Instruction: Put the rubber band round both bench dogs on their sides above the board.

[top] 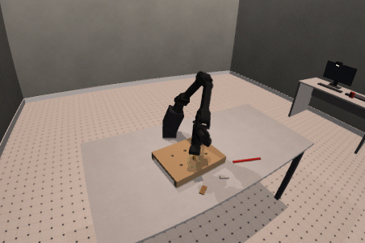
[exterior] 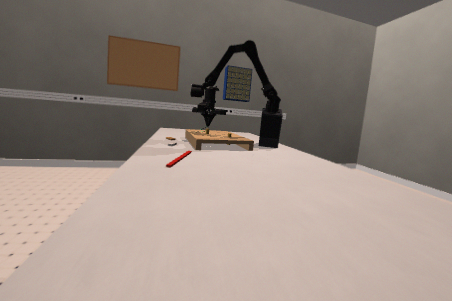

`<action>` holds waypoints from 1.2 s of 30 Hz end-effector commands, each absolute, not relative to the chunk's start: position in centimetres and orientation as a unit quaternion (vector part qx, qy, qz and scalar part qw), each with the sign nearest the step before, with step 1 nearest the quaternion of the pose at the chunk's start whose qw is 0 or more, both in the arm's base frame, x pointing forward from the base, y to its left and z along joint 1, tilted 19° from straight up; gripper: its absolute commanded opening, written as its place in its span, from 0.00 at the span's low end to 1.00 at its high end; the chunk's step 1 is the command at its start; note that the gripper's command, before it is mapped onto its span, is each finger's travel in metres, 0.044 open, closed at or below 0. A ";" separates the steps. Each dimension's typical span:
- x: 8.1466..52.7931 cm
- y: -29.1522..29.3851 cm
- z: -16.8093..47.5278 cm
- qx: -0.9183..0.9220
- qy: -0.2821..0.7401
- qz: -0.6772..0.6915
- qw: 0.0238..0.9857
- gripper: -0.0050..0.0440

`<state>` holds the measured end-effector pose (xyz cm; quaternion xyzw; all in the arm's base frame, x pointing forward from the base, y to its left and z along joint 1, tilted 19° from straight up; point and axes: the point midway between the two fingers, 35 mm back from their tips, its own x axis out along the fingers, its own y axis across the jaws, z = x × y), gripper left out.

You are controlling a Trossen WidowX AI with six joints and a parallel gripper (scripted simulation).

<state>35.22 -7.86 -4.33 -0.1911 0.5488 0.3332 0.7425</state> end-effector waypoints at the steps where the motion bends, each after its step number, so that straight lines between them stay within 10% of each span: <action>1: 35.0 -7.4 -3.4 -0.199 0.542 0.327 0.748 0.00; 36: 33.2 -5.3 -5.0 -0.193 0.548 0.331 0.744 0.00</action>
